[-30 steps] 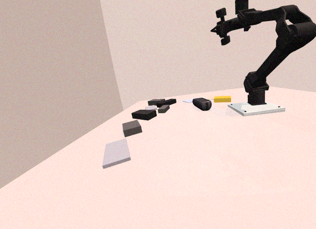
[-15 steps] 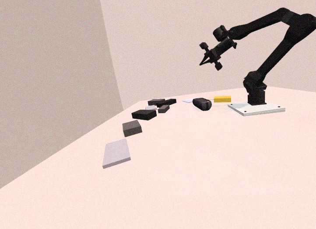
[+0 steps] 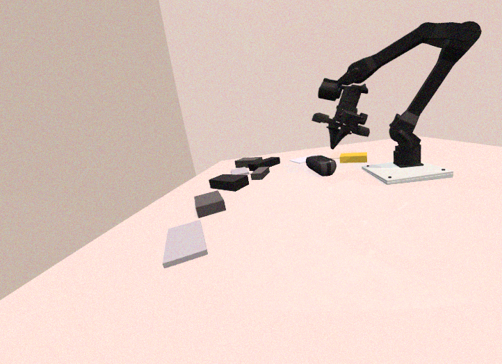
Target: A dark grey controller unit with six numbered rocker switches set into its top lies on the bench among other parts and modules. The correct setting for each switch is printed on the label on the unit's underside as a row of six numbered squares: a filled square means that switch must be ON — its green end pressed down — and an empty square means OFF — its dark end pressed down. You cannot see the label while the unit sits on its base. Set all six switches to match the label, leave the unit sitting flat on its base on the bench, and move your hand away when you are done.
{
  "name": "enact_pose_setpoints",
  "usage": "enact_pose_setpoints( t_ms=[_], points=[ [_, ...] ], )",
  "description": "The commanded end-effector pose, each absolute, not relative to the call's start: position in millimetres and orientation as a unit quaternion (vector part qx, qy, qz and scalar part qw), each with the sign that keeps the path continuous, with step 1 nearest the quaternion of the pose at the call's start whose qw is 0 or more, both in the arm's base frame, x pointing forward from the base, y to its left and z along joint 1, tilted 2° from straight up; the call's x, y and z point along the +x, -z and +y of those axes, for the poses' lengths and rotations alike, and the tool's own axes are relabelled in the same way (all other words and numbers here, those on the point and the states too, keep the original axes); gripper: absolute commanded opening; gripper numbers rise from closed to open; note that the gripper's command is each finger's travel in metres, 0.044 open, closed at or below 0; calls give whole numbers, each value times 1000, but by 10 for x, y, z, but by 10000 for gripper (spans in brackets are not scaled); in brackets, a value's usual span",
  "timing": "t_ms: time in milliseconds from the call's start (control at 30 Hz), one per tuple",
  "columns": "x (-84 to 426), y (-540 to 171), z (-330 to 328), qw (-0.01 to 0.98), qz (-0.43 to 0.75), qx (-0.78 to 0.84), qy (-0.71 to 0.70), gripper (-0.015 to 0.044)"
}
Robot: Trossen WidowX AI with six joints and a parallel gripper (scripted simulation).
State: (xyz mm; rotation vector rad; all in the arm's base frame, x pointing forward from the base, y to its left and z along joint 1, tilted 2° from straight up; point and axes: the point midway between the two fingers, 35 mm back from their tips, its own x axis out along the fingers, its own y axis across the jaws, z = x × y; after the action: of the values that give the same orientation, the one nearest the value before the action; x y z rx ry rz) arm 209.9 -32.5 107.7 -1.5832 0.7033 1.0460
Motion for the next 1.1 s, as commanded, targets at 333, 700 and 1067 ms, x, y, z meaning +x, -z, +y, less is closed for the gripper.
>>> enact_pose_setpoints(
  t_ms=[333, 700, 1067],
  points=[
    [1937, -868, -177, 483, 299, -653, -500, 0],
    [1962, -701, -182, 483, 299, -653, -501, 0],
    [1972, -526, -183, 483, 300, -653, -501, 0]
  ],
)
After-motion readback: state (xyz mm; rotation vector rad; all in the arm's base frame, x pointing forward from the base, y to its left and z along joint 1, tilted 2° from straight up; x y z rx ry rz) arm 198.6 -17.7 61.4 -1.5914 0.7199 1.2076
